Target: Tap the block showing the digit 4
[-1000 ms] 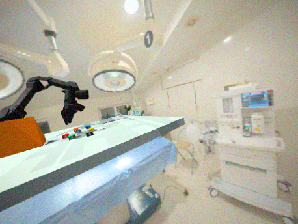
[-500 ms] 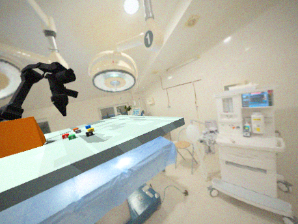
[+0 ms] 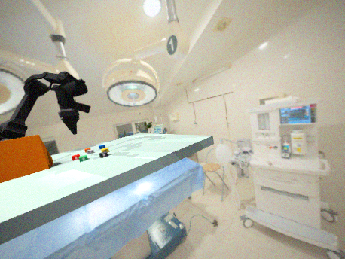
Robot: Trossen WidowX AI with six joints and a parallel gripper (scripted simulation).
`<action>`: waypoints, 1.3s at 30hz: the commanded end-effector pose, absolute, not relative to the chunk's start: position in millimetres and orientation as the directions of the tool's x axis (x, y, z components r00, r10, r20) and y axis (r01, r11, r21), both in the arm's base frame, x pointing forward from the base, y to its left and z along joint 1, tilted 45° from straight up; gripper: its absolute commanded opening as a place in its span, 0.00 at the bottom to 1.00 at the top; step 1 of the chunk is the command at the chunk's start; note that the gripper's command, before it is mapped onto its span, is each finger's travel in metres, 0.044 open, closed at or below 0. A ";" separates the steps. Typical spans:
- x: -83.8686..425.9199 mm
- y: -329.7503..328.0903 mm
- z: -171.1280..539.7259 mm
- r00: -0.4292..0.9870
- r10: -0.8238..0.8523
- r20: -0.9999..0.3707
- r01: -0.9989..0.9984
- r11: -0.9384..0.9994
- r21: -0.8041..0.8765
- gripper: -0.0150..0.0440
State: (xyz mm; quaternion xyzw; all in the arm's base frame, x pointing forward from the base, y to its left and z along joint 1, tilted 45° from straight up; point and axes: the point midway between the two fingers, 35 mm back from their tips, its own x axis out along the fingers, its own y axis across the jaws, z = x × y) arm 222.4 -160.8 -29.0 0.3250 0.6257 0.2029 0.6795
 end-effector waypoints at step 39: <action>280.8 -66.3 72.4 0.138 0.689 -0.712 0.125 0.701 0.702 0.93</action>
